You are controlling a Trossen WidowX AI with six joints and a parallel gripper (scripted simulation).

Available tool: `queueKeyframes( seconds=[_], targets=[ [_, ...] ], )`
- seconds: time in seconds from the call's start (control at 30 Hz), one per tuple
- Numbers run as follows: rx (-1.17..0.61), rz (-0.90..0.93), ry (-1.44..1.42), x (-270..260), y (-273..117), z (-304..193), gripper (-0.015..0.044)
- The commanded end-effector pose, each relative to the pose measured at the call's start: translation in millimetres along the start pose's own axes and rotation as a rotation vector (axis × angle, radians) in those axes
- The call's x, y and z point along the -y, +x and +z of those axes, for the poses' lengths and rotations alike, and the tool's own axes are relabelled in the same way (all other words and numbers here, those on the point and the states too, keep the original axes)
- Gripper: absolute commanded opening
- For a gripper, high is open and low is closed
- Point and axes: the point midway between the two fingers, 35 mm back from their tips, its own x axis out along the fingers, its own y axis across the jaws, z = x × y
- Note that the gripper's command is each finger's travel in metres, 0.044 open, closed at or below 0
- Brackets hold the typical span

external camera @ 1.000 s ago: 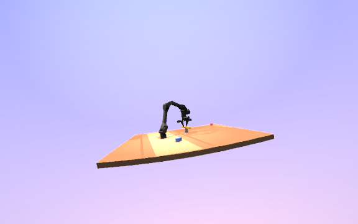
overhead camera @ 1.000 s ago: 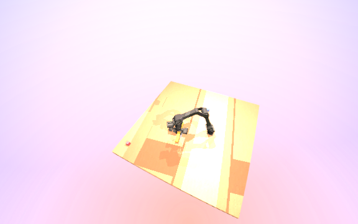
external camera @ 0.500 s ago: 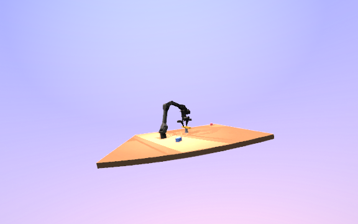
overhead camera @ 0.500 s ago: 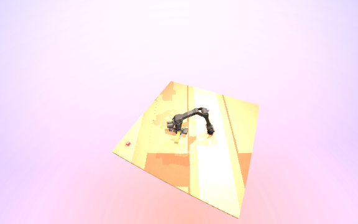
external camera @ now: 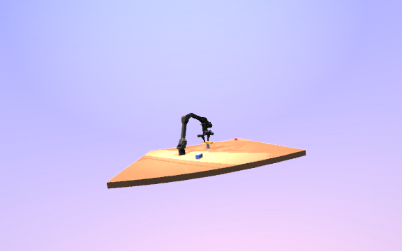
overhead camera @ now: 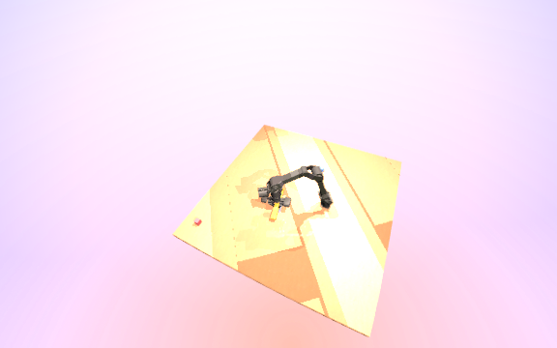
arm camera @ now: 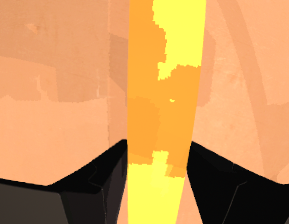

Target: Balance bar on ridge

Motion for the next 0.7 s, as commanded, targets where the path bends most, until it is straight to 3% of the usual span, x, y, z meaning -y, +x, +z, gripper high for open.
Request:
queueKeyframes(
  seconds=[0.0,0.33,0.53,0.67],
  targets=[
    [0.000,0.000,0.000,0.0,0.0,0.1,0.0000],
    [0.000,0.000,0.000,0.0,0.0,0.1,0.0000],
    [0.000,0.000,0.000,0.0,0.0,0.1,0.0157],
    [0.000,0.000,0.000,0.0,0.0,0.1,0.0167]
  ],
)
